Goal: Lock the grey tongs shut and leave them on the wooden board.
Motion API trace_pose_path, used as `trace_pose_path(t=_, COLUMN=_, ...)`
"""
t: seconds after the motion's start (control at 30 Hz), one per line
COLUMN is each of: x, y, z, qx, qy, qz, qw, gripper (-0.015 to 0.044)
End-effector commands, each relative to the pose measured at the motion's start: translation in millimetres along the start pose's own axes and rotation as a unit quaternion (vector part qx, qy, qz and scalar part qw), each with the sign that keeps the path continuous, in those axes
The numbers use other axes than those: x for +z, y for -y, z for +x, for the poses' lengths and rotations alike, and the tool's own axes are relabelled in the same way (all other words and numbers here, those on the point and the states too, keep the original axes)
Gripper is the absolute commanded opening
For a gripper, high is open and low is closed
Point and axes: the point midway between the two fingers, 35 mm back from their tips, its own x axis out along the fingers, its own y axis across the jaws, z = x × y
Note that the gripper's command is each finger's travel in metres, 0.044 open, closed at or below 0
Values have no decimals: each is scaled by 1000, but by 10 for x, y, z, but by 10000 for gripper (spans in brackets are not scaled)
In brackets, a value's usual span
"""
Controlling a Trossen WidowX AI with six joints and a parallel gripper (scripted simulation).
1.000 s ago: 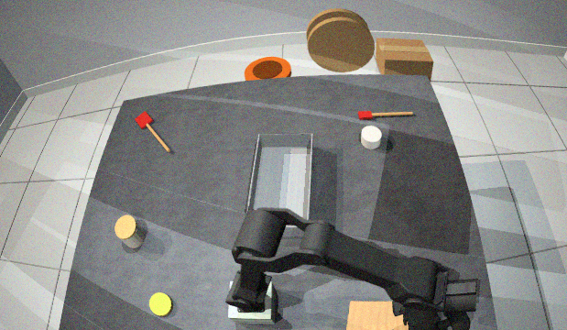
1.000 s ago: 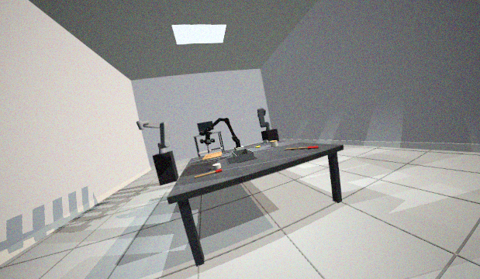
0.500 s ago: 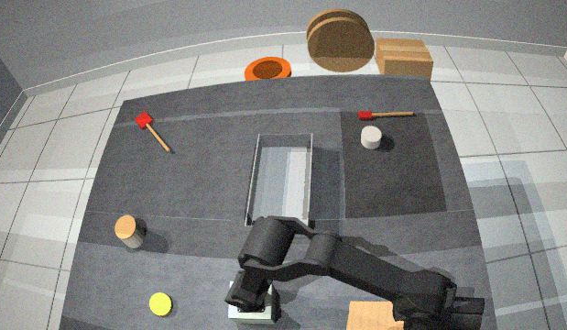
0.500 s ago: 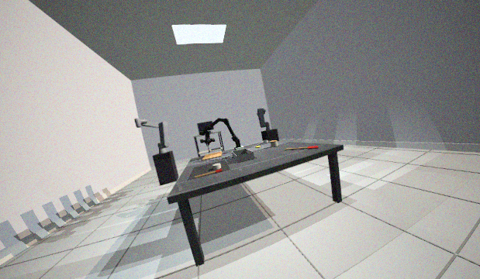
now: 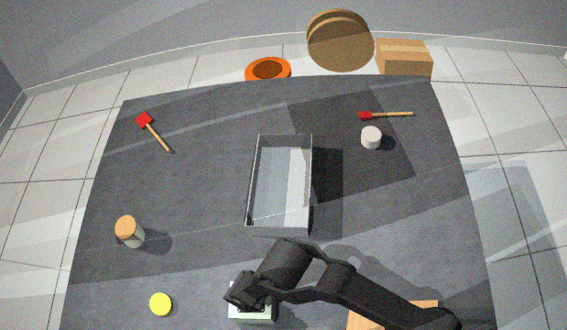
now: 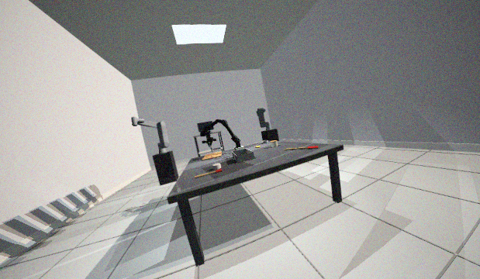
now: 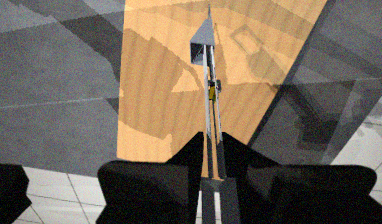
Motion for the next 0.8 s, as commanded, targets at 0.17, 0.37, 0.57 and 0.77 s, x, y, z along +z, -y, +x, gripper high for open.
trace_pose_path(t=0.17, x=-46, y=-110, z=1, qx=8, qy=58, qz=1, qw=998, gripper=-150)
trace_pose_path(t=0.37, x=-46, y=-110, z=4, qx=8, qy=58, qz=1, qw=998, gripper=-150)
trace_pose_path(t=0.57, x=-43, y=-105, z=73, qx=8, qy=58, qz=1, qw=998, gripper=-150)
trace_pose_path(t=0.77, x=-38, y=-99, z=172, qx=8, qy=58, qz=1, qw=998, gripper=-150)
